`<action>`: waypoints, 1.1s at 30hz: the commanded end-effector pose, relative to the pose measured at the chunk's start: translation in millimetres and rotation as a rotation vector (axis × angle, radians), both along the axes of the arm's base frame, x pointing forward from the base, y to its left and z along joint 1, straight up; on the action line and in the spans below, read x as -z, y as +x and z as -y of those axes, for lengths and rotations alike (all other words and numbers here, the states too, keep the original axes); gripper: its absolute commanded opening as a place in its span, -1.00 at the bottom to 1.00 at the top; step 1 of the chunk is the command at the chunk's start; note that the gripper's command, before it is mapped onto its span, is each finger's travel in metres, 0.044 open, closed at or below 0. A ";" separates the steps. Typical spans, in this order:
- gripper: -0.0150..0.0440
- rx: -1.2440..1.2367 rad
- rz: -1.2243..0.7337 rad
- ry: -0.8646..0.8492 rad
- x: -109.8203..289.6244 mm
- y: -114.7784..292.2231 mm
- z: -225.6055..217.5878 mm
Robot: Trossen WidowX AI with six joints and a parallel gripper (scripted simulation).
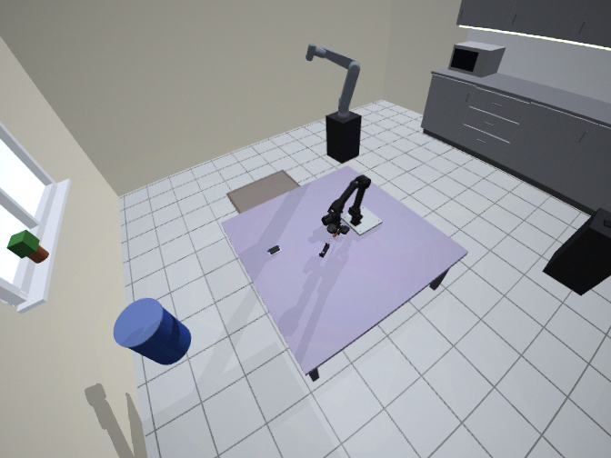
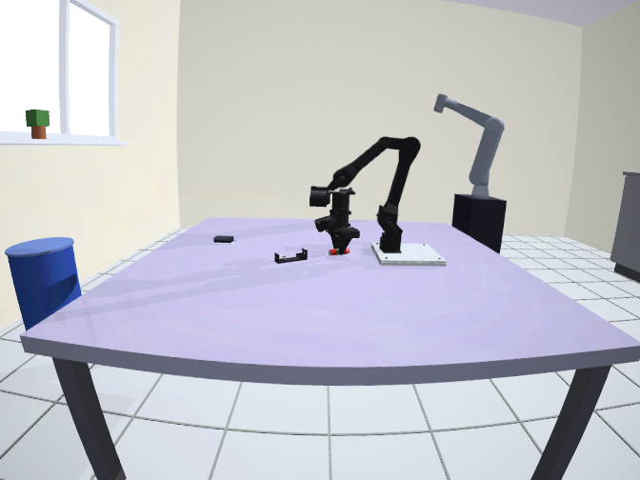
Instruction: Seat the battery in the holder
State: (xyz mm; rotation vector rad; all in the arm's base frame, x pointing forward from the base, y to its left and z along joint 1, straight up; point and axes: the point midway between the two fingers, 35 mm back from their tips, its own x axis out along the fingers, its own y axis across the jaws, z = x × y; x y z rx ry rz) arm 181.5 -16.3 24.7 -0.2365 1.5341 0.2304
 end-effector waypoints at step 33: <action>-0.28 -0.043 -0.003 0.009 -67.7 57.7 -16.4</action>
